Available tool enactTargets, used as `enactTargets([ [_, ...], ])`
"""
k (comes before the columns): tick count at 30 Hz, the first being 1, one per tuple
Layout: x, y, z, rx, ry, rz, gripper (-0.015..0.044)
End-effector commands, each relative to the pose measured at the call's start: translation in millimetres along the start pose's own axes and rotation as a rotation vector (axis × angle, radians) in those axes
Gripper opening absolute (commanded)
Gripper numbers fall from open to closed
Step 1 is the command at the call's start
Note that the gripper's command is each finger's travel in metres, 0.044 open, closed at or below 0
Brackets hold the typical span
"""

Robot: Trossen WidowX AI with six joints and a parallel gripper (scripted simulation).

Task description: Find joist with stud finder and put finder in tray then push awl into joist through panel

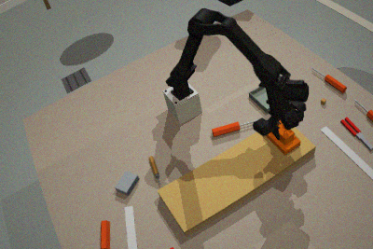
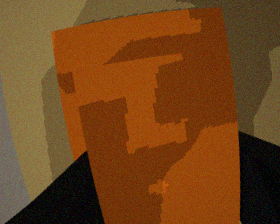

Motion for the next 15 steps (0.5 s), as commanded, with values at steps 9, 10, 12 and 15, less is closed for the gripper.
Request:
enactTargets([
  [9, 1.1, 7.9, 0.2, 0.003, -0.001, 0.004, 0.0000],
  [10, 1.1, 7.9, 0.2, 0.003, -0.001, 0.004, 0.0000],
  [12, 1.4, 9.2, 0.1, 0.003, -0.001, 0.003, 0.0000],
  [15, 1.0, 5.6, -0.2, 0.004, 0.000, 0.001, 0.0000],
])
Point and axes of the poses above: the point midway between the two fingers, 35 mm back from their tips, its own z axis back along the fingers, its own y axis across the jaws, x = y × z, the point moved 4 cm from there along z, back along the fingers, and after that the axes turned 11 degrees about z, right-handed, at the moved point
